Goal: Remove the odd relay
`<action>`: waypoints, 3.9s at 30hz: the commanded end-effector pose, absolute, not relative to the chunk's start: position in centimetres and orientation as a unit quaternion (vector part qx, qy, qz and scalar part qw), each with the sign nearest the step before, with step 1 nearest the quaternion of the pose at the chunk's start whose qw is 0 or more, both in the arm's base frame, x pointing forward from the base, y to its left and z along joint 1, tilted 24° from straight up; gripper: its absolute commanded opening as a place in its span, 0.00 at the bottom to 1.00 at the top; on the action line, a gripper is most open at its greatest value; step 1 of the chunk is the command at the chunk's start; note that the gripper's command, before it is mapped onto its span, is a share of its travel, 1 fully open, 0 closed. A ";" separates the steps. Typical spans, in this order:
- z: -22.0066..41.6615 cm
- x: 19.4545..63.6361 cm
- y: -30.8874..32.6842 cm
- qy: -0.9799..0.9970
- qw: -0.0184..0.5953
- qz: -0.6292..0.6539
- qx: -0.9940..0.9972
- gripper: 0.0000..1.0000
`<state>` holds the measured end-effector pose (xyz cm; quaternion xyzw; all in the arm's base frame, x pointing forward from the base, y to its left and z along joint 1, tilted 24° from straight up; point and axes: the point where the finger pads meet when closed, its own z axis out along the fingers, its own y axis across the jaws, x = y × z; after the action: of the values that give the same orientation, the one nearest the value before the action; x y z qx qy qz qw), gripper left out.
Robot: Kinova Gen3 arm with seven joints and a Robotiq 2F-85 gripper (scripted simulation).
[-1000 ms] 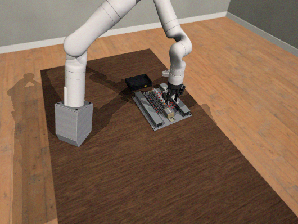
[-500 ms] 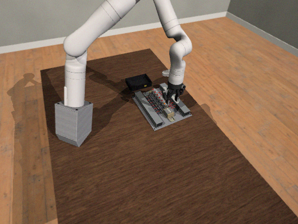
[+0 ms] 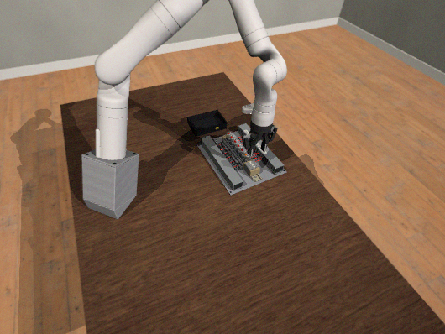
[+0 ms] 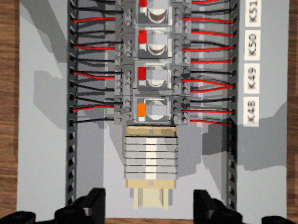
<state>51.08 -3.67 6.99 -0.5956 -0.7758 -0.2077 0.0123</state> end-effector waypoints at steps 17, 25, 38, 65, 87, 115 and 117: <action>7.1 51.1 -3.7 -0.776 0.011 -0.208 -0.596 0.61; 7.1 51.1 -3.5 -0.776 0.011 -0.208 -0.596 0.61; 8.5 49.5 1.3 -0.776 0.011 -0.208 -0.596 0.61; 9.4 48.6 4.3 -0.776 0.011 -0.208 -0.596 0.61; 9.4 48.6 4.3 -0.776 0.011 -0.208 -0.596 0.61; 8.0 49.6 1.7 -0.776 0.011 -0.208 -0.596 0.61; 8.0 49.6 1.7 -0.776 0.011 -0.208 -0.596 0.61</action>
<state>49.55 1.75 7.93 -0.5956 -0.7758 -0.2077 0.0122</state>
